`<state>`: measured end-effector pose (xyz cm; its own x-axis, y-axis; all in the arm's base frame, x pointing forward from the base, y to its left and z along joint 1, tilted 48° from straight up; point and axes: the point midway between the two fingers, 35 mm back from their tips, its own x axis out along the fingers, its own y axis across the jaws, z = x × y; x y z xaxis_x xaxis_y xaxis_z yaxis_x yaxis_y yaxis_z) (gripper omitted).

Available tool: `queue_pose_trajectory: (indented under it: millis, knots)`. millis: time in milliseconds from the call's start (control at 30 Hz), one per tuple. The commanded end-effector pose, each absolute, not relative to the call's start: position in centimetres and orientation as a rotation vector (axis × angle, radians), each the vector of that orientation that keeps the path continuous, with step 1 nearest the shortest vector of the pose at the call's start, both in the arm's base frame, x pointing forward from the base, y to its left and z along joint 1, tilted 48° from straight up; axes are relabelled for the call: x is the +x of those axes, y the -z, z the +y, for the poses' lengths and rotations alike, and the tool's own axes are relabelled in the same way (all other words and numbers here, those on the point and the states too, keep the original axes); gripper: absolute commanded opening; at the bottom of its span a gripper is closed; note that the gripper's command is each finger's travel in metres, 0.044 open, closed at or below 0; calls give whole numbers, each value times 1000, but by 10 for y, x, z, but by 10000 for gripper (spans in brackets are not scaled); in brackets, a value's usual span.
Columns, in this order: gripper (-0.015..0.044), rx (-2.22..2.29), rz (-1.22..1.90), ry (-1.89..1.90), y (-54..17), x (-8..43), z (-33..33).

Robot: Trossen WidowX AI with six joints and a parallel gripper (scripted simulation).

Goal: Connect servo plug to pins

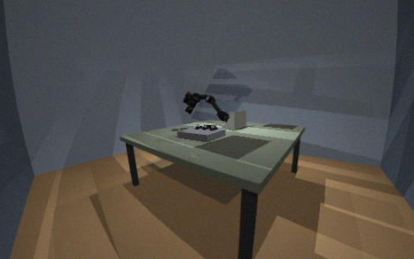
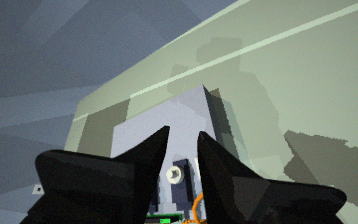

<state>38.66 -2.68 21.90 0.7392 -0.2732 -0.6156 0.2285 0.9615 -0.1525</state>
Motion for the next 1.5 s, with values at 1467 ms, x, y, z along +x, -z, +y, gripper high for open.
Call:
queue_pose_trajectory:
  millis: [1467]
  knots:
    - [115, -732, 1599, 585, -98, 390, -72]
